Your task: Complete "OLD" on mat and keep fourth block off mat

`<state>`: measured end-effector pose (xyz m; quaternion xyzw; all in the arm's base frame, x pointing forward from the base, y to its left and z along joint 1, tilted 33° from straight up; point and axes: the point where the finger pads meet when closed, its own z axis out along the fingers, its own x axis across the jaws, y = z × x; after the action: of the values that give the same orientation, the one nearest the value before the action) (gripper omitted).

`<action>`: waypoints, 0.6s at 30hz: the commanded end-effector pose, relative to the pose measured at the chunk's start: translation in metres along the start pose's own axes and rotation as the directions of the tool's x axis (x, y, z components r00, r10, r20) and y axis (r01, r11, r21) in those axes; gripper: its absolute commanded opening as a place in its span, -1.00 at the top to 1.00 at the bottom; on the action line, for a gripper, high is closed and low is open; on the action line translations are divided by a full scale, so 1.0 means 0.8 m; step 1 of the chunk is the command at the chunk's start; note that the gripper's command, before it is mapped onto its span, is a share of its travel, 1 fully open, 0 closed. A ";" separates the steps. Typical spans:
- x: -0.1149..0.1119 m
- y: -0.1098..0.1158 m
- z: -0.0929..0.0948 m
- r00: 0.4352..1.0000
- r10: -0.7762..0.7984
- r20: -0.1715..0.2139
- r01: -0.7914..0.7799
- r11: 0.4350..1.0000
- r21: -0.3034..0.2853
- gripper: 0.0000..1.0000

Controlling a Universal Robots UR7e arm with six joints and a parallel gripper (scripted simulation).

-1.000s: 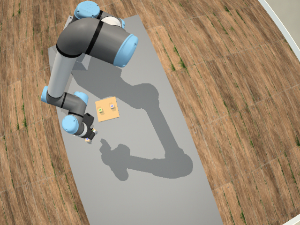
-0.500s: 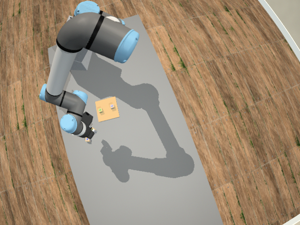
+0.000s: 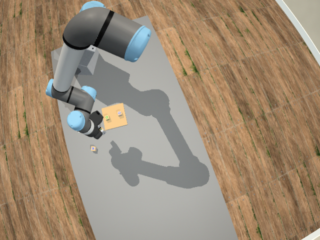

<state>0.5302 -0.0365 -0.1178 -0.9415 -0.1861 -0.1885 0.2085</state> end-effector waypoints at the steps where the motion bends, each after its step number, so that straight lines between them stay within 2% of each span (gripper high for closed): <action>1: -0.015 -0.030 -0.003 0.991 0.134 -0.005 -0.134 0.991 -0.008 0.01; 14: -0.054 -0.113 -0.007 0.907 0.420 -0.007 -0.420 0.907 -0.006 0.01; 18: -0.058 -0.122 -0.008 0.893 0.449 -0.007 -0.449 0.893 -0.005 0.01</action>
<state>0.4559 0.0242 -0.1049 -0.9596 0.0027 -0.1435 0.2419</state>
